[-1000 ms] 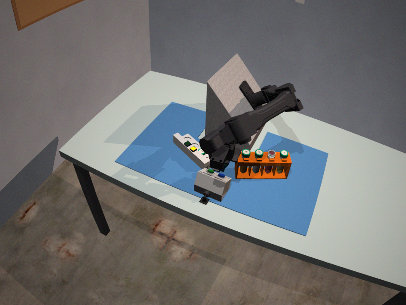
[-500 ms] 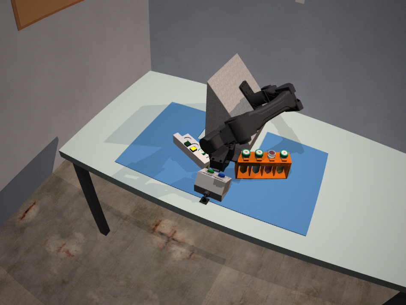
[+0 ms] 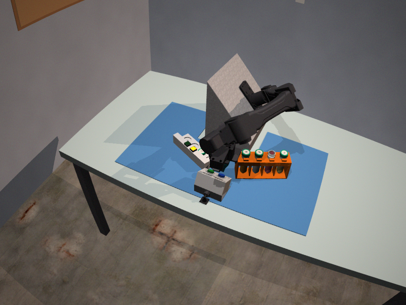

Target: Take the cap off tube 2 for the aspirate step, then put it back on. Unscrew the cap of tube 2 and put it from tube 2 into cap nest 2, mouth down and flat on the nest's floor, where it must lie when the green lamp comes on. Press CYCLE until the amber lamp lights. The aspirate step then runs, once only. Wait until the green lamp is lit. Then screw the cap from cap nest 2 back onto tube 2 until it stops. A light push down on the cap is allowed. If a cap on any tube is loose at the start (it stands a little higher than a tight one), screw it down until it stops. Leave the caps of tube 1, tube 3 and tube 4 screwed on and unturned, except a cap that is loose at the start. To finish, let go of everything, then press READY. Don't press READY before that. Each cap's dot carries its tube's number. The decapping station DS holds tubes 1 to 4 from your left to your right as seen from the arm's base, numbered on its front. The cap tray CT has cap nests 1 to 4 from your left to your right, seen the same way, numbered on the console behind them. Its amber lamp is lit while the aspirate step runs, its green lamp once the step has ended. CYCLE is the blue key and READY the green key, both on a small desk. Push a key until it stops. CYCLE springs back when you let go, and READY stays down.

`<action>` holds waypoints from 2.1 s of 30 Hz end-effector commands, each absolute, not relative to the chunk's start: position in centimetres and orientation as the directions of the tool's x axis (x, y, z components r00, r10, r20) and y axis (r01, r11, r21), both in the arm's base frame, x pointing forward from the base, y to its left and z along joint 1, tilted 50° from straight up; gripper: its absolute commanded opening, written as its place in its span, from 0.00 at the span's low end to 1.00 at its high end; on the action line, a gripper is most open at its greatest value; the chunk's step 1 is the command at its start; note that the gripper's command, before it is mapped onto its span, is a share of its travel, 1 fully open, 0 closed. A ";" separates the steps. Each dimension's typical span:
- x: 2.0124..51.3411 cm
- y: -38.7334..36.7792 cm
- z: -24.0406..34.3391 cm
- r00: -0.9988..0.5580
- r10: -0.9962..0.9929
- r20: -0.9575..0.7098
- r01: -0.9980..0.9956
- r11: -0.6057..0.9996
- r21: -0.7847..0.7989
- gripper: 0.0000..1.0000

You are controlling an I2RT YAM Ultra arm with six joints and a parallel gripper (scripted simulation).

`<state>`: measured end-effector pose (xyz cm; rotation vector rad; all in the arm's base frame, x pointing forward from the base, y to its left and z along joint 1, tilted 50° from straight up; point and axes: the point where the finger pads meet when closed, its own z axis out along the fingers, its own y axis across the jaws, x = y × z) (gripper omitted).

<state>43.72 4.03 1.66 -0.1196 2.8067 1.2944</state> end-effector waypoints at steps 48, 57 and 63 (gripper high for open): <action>35.2 -7.8 -14.3 -0.903 0.303 0.305 0.429 0.579 0.694 1.00; 35.2 -7.8 -14.3 -0.903 0.303 0.305 0.429 0.579 0.694 1.00; 35.2 -7.8 -14.3 -0.903 0.303 0.305 0.429 0.579 0.694 1.00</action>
